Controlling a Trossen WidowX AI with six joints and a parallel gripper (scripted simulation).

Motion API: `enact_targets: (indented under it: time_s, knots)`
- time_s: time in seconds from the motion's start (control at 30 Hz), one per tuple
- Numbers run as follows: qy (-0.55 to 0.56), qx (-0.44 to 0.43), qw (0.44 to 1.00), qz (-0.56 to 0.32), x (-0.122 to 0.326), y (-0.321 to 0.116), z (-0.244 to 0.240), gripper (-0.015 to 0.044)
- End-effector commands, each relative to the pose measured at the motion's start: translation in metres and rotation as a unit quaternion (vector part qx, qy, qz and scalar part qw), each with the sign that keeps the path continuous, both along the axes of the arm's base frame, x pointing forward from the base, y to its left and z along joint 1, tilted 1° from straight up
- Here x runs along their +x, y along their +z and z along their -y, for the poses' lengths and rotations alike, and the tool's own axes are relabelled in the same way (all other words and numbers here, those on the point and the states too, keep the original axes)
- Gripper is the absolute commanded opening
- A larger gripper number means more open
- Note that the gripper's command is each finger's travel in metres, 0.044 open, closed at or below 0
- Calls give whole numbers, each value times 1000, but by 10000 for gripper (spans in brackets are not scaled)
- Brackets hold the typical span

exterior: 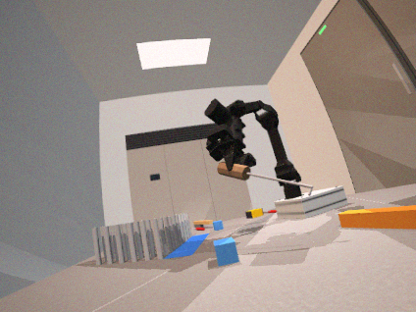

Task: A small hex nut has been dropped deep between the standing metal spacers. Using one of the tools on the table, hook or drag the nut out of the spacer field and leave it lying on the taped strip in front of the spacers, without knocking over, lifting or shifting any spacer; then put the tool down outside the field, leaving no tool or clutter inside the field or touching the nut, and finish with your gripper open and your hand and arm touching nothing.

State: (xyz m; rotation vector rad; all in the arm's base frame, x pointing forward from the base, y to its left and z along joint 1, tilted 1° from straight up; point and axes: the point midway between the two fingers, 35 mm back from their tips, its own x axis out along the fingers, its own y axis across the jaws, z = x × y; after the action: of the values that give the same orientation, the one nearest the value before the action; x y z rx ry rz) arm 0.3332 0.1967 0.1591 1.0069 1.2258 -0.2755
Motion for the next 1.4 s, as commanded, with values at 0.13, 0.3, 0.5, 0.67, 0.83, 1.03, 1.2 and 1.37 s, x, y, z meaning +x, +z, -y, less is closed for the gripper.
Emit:
enact_targets:
  time_s: [0.13, 0.3, 0.5, 0.67, 0.83, 1.03, 1.2, 1.37]
  knots:
    - [94, -56, 993, 45, -2, 2, 15, 0]
    - [158, -95, 980, 72, -4, 3, 25, 0]
    - [234, -142, 956, 100, -6, 3, 36, 0]
    - [297, -180, 930, 122, -8, 3, 45, 0]
    - [358, -218, 897, 140, -10, 3, 55, 0]
    - [429, -261, 850, 159, -13, 3, 66, 0]
    - [486, -294, 805, 172, -16, 3, 75, 0]
    - [540, -326, 755, 181, -19, 3, 84, 0]
